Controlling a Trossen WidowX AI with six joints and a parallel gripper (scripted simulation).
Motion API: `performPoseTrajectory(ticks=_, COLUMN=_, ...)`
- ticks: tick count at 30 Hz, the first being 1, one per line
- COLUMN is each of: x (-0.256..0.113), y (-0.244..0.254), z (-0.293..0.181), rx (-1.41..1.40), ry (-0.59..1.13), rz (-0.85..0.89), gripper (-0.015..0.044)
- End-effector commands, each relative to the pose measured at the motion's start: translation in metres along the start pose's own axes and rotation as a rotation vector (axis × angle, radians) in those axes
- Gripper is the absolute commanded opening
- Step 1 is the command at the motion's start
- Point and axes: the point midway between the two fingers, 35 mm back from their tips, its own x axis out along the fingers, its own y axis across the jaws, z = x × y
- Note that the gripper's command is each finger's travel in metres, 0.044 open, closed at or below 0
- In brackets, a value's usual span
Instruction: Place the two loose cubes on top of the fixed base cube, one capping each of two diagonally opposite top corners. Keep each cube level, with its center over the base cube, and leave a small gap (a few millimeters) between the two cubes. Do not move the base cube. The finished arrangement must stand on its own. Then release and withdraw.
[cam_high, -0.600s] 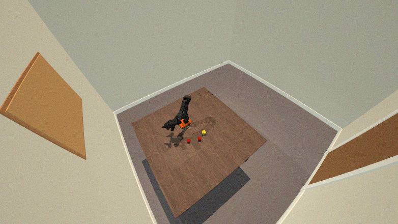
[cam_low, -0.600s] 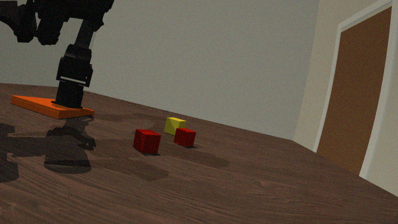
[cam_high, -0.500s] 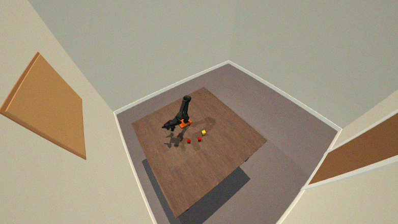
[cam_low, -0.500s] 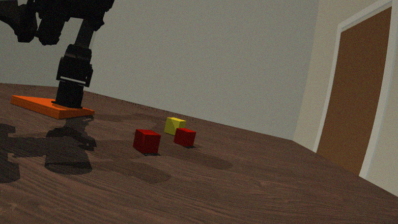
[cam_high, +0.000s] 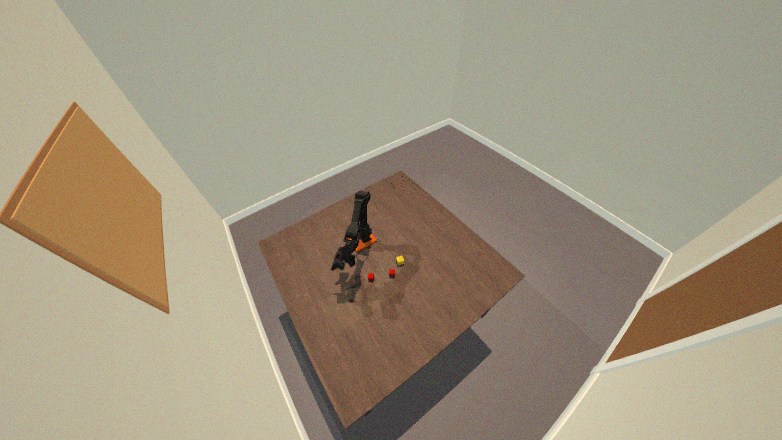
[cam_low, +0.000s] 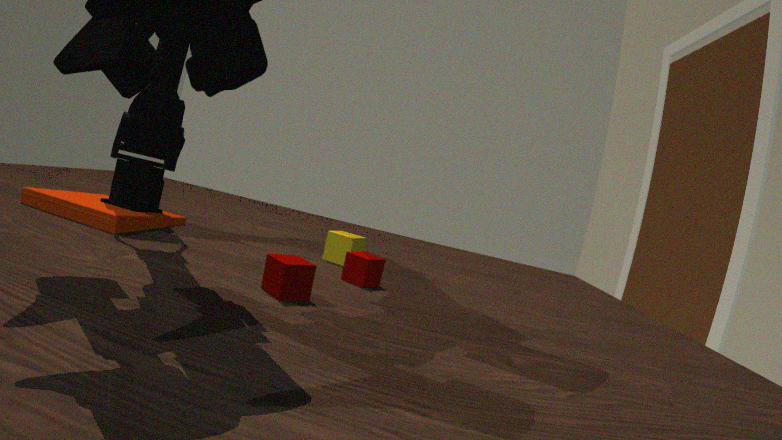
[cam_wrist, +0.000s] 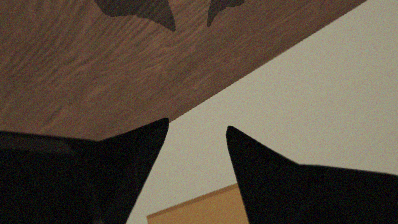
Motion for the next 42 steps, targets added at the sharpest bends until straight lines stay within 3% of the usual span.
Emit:
performPoseTrajectory(ticks=1, x=-0.009, y=-0.01, z=0.033, rx=-0.02, ry=-0.165, rz=0.049, gripper=0.0265)
performPoseTrajectory(ticks=11, x=-0.058, y=-0.016, z=0.109, rx=-0.05, ry=-0.533, rz=0.281, gripper=0.0265)
performPoseTrajectory(ticks=19, x=-0.113, y=-0.007, z=0.149, rx=-0.053, ry=-0.729, rz=0.541, gripper=0.0265)
performPoseTrajectory(ticks=26, x=-0.114, y=-0.007, z=0.15, rx=-0.053, ry=-0.733, rz=0.548, gripper=0.0265)
performPoseTrajectory(ticks=34, x=-0.08, y=0.021, z=0.185, rx=-0.053, ry=-0.733, rz=0.548, gripper=0.0265)
performPoseTrajectory(ticks=42, x=-0.071, y=0.028, z=0.194, rx=-0.053, ry=-0.733, rz=0.548, gripper=0.0265)
